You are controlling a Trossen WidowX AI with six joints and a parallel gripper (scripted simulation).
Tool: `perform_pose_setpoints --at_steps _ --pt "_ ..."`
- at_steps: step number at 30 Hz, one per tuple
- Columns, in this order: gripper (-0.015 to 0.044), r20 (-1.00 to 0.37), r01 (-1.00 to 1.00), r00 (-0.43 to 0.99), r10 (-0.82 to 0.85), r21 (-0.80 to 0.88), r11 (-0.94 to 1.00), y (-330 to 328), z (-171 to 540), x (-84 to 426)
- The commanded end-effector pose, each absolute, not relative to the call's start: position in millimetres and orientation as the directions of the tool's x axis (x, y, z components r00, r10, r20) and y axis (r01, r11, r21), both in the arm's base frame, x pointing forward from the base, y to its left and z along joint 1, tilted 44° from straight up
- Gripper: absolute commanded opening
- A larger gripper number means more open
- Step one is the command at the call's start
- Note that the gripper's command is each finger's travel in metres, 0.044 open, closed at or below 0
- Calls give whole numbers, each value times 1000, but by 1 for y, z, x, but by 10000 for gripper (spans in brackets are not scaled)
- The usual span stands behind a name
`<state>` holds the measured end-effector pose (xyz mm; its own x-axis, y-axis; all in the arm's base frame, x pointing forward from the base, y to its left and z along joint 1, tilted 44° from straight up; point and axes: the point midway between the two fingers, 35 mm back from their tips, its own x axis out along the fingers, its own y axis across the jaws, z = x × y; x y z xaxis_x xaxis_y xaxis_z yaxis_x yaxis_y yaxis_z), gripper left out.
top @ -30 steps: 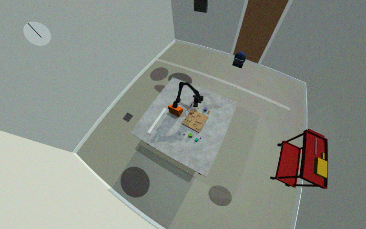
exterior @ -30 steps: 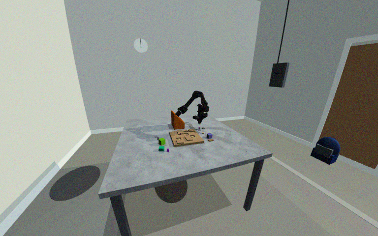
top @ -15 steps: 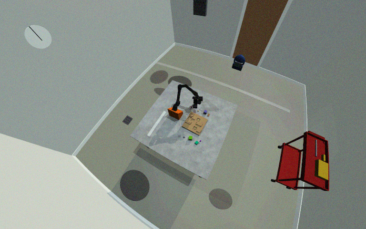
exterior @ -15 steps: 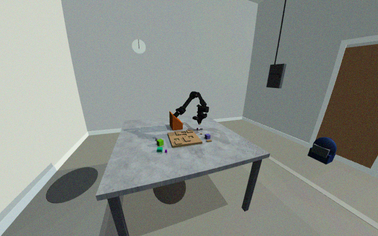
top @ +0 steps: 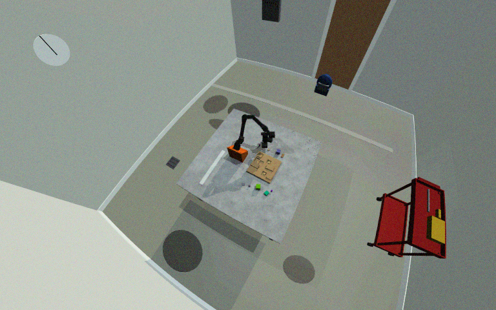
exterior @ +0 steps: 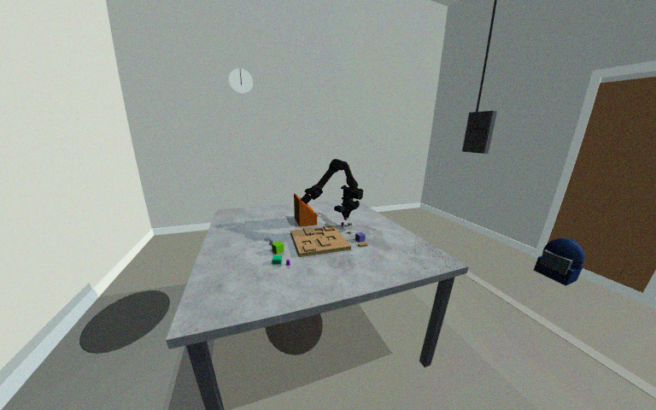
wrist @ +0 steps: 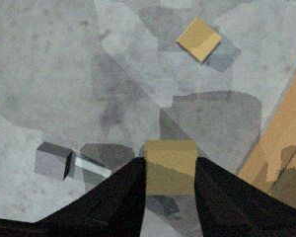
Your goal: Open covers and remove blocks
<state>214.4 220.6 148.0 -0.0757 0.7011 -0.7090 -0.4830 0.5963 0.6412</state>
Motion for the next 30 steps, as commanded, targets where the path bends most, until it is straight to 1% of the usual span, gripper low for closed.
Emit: perform_pose_setpoints --at_steps 1,30 --pt "80 -714 -478 -75 696 639 603 224 142 215" --pt "80 -711 -477 -75 699 642 601 258 109 209"
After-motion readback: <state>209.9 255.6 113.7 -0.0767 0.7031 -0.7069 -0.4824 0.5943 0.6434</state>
